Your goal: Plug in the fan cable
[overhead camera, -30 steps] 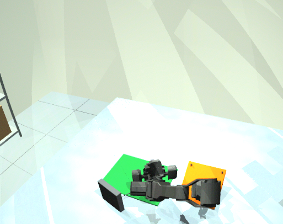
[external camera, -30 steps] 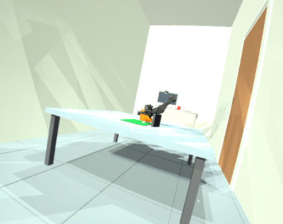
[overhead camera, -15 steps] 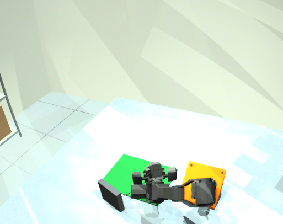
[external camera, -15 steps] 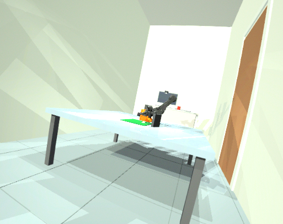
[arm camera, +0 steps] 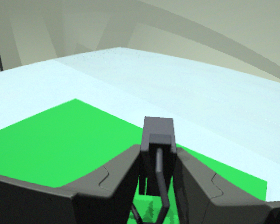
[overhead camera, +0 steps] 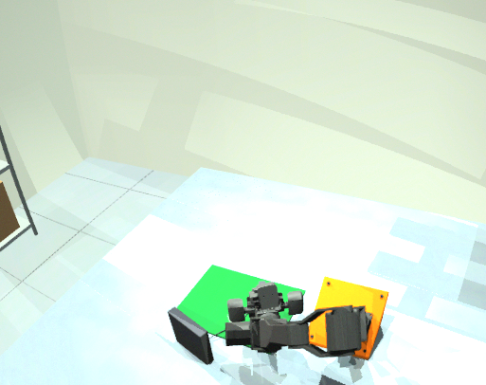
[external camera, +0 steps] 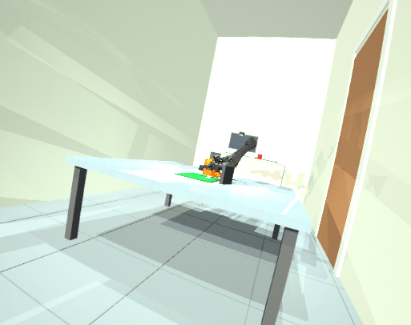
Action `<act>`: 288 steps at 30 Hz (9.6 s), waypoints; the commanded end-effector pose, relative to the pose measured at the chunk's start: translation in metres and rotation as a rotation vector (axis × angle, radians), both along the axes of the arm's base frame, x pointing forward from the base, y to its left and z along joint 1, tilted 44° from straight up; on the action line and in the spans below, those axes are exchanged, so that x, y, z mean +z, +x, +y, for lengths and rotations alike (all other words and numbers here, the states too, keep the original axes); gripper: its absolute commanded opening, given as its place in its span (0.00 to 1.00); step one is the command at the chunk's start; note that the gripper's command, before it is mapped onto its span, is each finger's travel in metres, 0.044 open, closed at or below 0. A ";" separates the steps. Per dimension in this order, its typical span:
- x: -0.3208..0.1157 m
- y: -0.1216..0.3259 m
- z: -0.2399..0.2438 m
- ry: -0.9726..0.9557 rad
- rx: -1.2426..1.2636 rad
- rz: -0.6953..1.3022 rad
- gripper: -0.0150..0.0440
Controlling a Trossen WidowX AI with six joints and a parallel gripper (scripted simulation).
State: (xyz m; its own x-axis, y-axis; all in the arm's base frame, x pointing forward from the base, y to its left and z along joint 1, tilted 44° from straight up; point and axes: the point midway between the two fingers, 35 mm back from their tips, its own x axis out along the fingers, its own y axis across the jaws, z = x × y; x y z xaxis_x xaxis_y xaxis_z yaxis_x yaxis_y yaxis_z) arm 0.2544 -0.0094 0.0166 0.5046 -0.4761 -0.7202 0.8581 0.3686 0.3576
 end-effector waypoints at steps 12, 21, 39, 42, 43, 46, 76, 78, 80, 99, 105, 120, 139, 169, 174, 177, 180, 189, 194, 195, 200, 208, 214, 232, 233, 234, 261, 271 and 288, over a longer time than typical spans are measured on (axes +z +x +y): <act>-0.010 0.000 0.009 -0.002 -0.003 -0.001 0.25; -0.015 0.000 0.014 -0.002 -0.003 -0.001 0.25; -0.027 0.000 0.025 -0.001 -0.003 0.000 0.25; -0.025 0.000 0.023 0.000 -0.001 0.003 0.25; -0.025 0.000 0.023 0.000 -0.001 0.003 0.25; -0.025 0.000 0.023 0.000 -0.001 0.003 0.25; -0.025 0.000 0.023 0.000 -0.001 0.003 0.25; -0.025 0.000 0.023 0.000 -0.001 0.003 0.25; -0.025 0.000 0.023 0.000 -0.001 0.003 0.25; -0.025 0.000 0.023 0.001 -0.001 0.002 0.49; -0.025 0.000 0.023 0.001 -0.001 0.002 0.49; -0.014 -0.003 0.028 0.003 -0.002 0.004 0.49; 0.035 -0.024 0.039 0.006 -0.002 0.005 0.49; 0.055 -0.053 0.023 0.047 0.056 0.363 1.00; 0.051 -0.056 0.019 0.092 0.084 0.472 1.00; 0.049 -0.057 0.017 0.125 0.102 0.533 1.00; 0.048 -0.059 0.015 0.163 0.123 0.588 1.00; 0.046 -0.062 0.011 0.302 0.193 0.724 1.00; 0.047 -0.063 0.009 0.392 0.237 0.776 1.00; 0.047 -0.063 0.009 0.411 0.246 0.784 1.00; 0.049 -0.062 0.008 0.509 0.294 0.813 1.00; 0.055 -0.059 0.005 0.671 0.375 0.818 1.00; 0.060 -0.054 0.001 0.792 0.437 0.787 1.00; 0.084 -0.032 -0.021 1.084 0.602 0.534 1.00; 0.086 -0.031 -0.023 1.097 0.610 0.513 1.00; 0.087 -0.029 -0.025 1.108 0.617 0.492 1.00; 0.012 0.026 -0.072 1.157 0.511 0.478 1.00; -0.012 0.023 -0.047 1.160 0.514 0.477 1.00; -0.032 0.025 -0.028 1.160 0.514 0.477 1.00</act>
